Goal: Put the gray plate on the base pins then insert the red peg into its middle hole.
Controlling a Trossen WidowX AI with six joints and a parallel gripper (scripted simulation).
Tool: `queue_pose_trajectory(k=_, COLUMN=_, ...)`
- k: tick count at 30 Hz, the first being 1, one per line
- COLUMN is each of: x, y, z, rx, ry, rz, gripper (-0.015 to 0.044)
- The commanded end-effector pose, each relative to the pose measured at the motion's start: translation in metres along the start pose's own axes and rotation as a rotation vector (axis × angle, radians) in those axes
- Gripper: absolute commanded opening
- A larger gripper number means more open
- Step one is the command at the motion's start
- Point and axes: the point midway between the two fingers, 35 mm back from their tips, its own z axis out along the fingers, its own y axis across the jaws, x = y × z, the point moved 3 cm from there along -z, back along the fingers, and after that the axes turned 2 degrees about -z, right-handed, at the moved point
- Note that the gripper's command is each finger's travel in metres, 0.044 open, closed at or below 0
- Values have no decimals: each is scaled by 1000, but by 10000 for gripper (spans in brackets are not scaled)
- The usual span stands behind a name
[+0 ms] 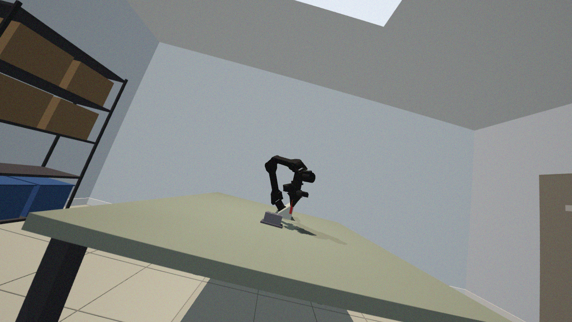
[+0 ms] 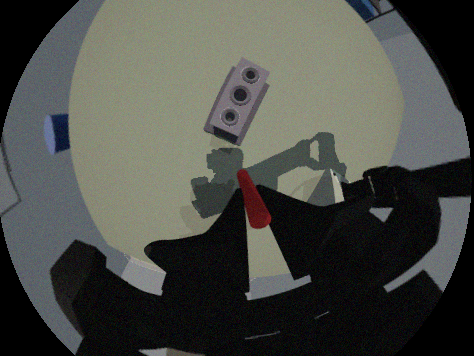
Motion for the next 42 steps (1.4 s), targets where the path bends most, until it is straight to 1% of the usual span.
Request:
queue_pose_trajectory(k=1, x=-14, y=0, z=-3, rx=-11, ry=-3, rz=5, gripper=0)
queue_pose_trajectory(k=27, x=-93, y=-14, z=-1, rx=1, ry=-23, rz=15, gripper=0)
queue_pose_trajectory(k=42, x=-95, y=-15, z=-1, rx=1, ry=-24, rz=15, gripper=0)
